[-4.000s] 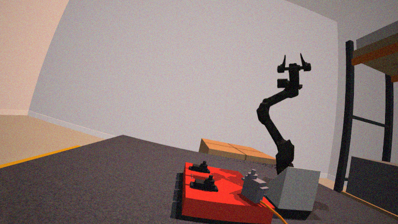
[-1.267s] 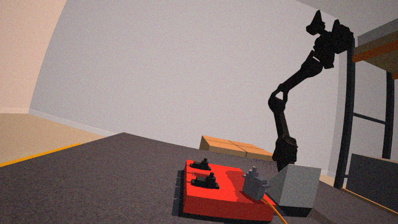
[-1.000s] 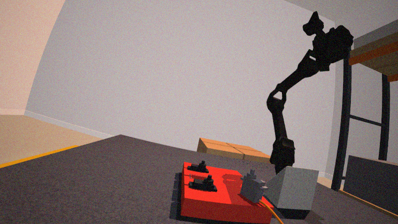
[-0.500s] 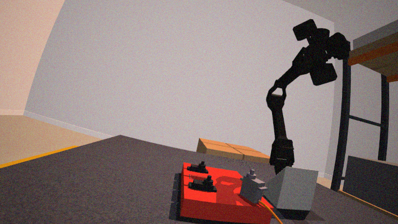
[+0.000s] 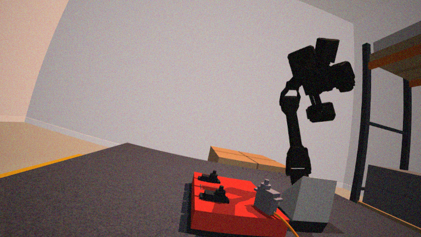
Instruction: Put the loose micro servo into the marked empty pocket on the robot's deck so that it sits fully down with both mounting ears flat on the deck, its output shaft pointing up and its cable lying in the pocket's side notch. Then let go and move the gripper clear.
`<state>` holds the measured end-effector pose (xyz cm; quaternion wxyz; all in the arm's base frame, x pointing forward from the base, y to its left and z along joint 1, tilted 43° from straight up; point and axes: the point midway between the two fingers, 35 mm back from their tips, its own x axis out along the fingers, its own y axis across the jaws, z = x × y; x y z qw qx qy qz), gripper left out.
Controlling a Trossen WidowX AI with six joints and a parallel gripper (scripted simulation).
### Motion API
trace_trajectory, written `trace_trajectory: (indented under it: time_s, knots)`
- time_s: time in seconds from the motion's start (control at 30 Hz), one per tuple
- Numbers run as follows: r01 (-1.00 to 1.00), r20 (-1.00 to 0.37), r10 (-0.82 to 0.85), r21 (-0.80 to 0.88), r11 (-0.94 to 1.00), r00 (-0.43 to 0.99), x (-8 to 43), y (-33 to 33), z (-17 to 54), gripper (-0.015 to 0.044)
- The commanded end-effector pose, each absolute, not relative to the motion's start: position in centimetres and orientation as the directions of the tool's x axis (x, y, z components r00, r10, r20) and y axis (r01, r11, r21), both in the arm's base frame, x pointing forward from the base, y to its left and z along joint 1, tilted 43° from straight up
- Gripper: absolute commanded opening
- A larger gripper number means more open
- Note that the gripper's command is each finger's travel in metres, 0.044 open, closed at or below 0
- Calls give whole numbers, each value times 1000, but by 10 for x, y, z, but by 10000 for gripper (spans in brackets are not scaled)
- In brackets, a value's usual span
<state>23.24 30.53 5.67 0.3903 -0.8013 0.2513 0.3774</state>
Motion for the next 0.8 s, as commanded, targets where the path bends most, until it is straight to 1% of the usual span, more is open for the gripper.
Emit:
trace_trajectory:
  time_s: [0.0, 0.4, 0.77]
  knots:
    - [-760, -829, -208, -336, -556, 519, 234, 277, 38, 440]
    - [-903, -843, -477, -22, -429, 247, 227, 193, 0, 440]
    - [-943, -760, -647, 254, -217, -56, 201, 130, -17, 440]
